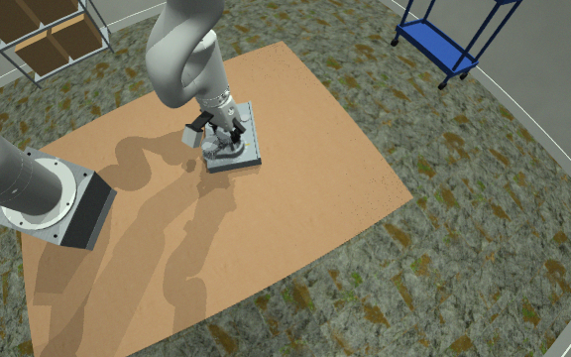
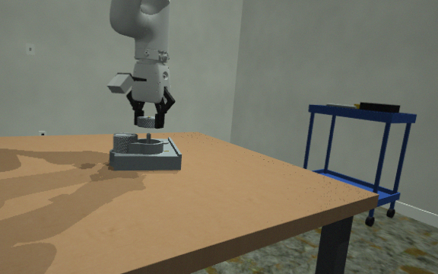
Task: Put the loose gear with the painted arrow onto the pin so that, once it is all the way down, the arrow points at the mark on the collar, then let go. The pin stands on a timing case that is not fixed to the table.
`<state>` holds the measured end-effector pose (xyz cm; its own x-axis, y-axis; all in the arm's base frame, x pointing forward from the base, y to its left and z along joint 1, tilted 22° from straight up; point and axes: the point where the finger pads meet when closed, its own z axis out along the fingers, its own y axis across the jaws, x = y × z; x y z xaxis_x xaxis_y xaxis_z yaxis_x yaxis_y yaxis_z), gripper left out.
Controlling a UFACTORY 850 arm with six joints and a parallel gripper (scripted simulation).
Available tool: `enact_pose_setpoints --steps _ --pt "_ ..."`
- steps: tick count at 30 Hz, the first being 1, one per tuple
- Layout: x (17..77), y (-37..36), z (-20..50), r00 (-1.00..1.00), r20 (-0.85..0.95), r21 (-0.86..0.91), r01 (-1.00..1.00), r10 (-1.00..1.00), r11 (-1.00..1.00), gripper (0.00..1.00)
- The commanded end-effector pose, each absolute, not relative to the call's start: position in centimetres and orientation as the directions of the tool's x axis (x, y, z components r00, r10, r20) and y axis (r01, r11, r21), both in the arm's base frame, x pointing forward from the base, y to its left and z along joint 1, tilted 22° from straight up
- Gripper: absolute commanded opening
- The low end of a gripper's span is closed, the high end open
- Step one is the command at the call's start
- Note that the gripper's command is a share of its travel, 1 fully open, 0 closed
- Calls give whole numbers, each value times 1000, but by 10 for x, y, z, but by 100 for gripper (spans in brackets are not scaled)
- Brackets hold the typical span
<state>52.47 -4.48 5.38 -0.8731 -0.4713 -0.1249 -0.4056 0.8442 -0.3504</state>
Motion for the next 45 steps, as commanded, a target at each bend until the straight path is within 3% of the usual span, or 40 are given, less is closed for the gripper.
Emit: enact_pose_setpoints --steps 1,45 --pt "528 -46 48 -873 -126 -351 -405 -472 844 0" --pt "531 -49 38 -873 -126 -351 -405 -472 844 0"
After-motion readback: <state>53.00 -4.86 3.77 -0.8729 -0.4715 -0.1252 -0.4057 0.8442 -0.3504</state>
